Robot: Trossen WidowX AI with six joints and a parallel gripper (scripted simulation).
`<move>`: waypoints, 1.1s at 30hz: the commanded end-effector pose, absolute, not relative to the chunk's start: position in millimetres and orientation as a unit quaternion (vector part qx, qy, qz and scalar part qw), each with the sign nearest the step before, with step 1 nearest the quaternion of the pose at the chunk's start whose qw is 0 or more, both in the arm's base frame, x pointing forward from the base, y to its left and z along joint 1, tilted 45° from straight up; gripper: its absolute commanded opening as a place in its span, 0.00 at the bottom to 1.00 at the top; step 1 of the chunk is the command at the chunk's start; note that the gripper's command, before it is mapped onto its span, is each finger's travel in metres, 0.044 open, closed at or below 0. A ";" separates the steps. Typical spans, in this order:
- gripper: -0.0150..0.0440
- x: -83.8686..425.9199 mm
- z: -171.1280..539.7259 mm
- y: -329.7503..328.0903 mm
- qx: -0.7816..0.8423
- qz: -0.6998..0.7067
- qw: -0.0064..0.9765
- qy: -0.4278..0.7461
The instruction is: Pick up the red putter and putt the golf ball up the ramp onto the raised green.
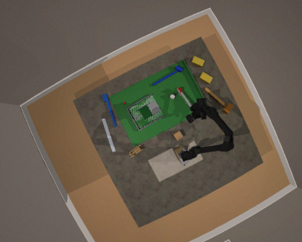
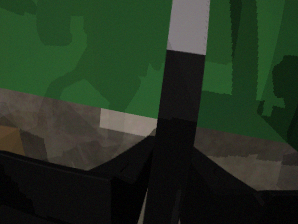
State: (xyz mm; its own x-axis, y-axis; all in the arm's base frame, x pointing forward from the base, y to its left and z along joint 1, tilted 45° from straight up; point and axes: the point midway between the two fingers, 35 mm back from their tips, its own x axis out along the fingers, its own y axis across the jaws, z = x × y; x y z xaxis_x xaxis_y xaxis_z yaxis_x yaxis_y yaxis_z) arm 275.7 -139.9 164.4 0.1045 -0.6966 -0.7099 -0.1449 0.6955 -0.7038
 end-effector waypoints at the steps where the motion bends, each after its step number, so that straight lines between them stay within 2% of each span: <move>1: 0.25 279.5 174.7 -149.5 -0.330 -0.212 0.670 0.630; 12: 0.25 278.2 170.0 -146.6 -0.329 -0.209 0.668 0.634; 23: 0.25 261.3 76.5 -55.0 -0.328 -0.209 0.670 0.632; 33: 0.25 259.7 91.1 -36.4 -0.327 -0.208 0.670 0.633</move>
State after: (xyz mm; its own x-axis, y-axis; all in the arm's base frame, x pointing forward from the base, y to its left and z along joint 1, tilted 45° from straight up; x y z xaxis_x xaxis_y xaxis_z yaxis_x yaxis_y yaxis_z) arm 257.7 -47.6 82.5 0.0998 -0.6945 -0.7126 -0.1390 0.6994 -0.7011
